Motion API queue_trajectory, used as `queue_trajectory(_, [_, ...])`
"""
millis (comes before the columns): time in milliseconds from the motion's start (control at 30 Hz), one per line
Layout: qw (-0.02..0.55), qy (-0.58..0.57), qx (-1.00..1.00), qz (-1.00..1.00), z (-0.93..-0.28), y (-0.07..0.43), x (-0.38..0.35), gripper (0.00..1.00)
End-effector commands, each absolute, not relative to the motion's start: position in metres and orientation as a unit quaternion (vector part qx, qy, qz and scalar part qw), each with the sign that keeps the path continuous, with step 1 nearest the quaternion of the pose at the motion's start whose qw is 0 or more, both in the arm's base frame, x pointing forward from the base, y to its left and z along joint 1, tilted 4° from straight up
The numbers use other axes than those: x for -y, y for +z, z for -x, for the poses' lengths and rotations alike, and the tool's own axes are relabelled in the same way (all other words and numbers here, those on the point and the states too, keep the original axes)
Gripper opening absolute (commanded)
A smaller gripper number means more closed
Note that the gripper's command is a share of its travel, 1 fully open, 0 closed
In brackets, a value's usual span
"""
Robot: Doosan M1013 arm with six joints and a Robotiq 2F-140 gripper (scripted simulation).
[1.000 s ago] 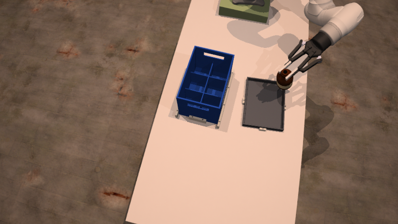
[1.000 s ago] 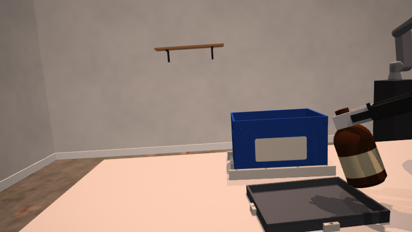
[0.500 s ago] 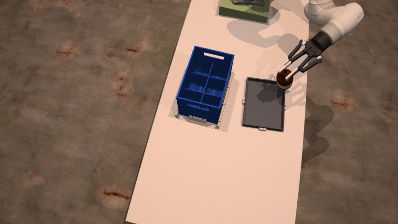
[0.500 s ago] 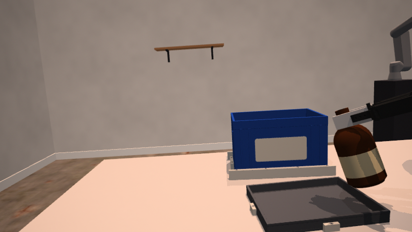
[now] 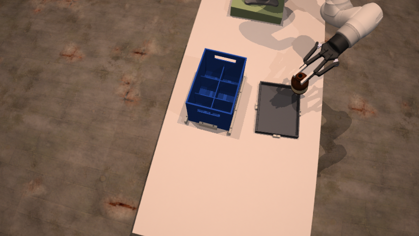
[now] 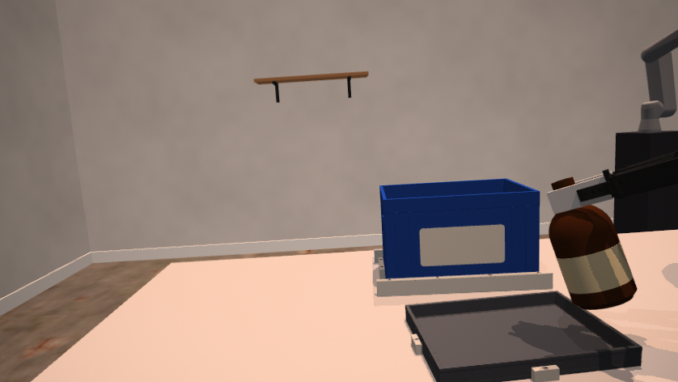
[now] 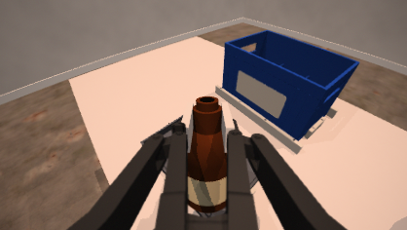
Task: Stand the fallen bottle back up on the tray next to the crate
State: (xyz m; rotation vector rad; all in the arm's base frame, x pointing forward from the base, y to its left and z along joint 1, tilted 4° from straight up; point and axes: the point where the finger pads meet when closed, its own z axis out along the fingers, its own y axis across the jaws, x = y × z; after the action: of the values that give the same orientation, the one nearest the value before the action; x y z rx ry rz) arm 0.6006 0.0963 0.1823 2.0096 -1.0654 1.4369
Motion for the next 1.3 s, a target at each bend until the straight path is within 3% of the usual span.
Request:
queue_trajectory(0, [0.224,0.521,0.386,-0.728,-0.601,0.182,-0.096,0.10])
queue_trajectory(1267, [0.224,0.521,0.386,-0.728,-0.610,0.181,-0.072,0.10])
